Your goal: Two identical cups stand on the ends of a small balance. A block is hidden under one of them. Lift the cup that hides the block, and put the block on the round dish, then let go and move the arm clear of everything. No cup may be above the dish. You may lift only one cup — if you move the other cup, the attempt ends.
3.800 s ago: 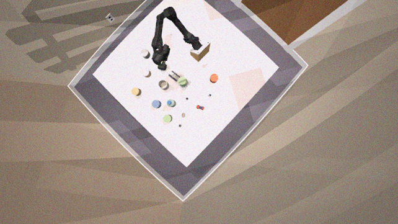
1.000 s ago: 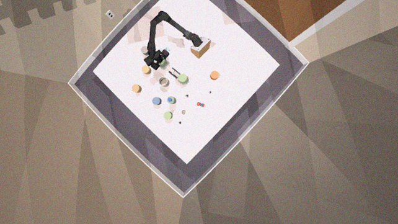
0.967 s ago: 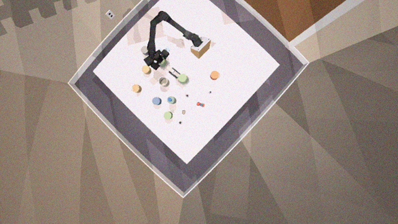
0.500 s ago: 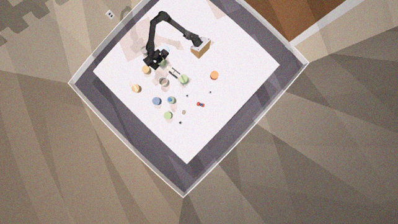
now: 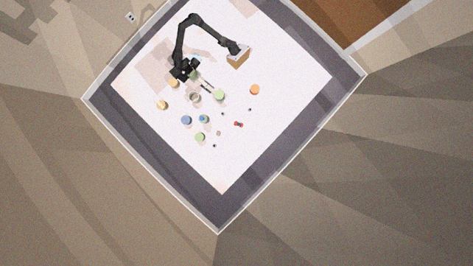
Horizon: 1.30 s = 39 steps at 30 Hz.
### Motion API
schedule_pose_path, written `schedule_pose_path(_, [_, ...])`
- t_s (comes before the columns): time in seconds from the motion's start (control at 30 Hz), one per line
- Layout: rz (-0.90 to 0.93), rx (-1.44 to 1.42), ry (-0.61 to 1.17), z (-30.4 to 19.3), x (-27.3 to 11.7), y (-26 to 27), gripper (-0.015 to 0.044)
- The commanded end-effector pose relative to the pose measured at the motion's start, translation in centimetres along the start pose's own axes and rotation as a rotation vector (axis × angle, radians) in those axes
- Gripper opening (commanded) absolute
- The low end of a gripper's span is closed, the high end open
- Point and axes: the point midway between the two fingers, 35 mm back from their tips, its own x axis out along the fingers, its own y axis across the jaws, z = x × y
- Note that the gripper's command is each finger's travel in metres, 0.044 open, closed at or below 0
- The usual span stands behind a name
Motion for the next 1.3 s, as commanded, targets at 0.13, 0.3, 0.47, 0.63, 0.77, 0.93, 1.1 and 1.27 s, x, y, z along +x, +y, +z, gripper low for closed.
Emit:
schedule_pose_path(0.13, [0.018,0.006,0.005,-0.1,-1.4,0.5,0.0000])
schedule_pose_path(0.3, [0.018,0.006,0.006,-0.1,-2.0,0.5,0.0000])
schedule_pose_path(0.47, [0.018,0.006,0.006,-0.1,-2.6,0.5,0.0000])
schedule_pose_path(0.63, [0.018,0.006,0.007,-0.1,-3.3,0.5,0.0000])
schedule_pose_path(0.77, [0.017,0.006,0.007,-0.1,-3.8,0.5,0.0000])
schedule_pose_path(0.93, [0.017,0.005,0.007,-0.1,-4.4,0.4,0.0000])
schedule_pose_path(1.1, [0.017,0.005,0.006,-0.1,-5.1,0.4,0.0000])
schedule_pose_path(1.27, [0.017,0.005,0.006,-0.1,-5.7,0.3,0.0000])
